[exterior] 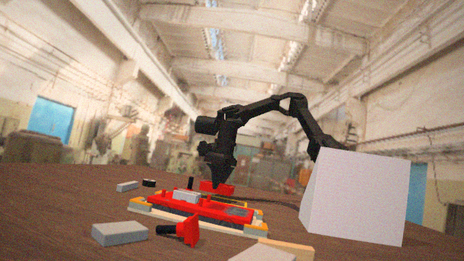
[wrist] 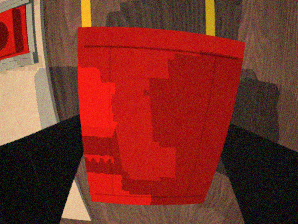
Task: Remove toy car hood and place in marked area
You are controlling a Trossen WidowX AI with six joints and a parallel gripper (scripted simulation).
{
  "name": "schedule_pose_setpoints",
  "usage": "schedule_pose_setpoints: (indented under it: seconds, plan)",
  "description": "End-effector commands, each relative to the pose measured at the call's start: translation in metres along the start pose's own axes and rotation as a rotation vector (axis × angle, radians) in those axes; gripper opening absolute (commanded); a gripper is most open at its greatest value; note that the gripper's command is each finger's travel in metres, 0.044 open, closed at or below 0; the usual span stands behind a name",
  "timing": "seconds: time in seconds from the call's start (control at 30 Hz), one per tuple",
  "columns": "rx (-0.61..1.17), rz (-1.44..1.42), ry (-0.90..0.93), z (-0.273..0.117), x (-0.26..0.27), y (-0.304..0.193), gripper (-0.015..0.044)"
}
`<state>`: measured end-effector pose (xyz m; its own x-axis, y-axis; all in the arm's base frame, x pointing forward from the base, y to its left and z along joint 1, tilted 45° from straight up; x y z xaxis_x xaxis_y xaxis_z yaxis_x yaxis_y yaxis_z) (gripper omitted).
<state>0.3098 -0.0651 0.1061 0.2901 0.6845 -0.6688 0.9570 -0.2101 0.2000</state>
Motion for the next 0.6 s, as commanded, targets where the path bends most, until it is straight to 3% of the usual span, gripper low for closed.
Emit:
schedule_pose_setpoints:
  seconds: [0.0, 0.57]
  plan:
    - [0.001, -0.006, -0.006, 0.0021, 0.0000, -0.0009, 0.0000]
    - [0.001, -0.006, -0.006, 0.0096, 0.0000, -0.0008, 0.0000]
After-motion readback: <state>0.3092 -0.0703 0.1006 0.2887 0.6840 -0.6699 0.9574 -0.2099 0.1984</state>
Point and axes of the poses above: the point midway between the two fingers, 35 mm back from their tips, its own z axis out along the fingers, its own x axis across the jaws, y = z × x, the point moved 8 cm from there along -z, back along the fingers, and after that the axes turned 13 degrees about z, right-handed, at the moved point
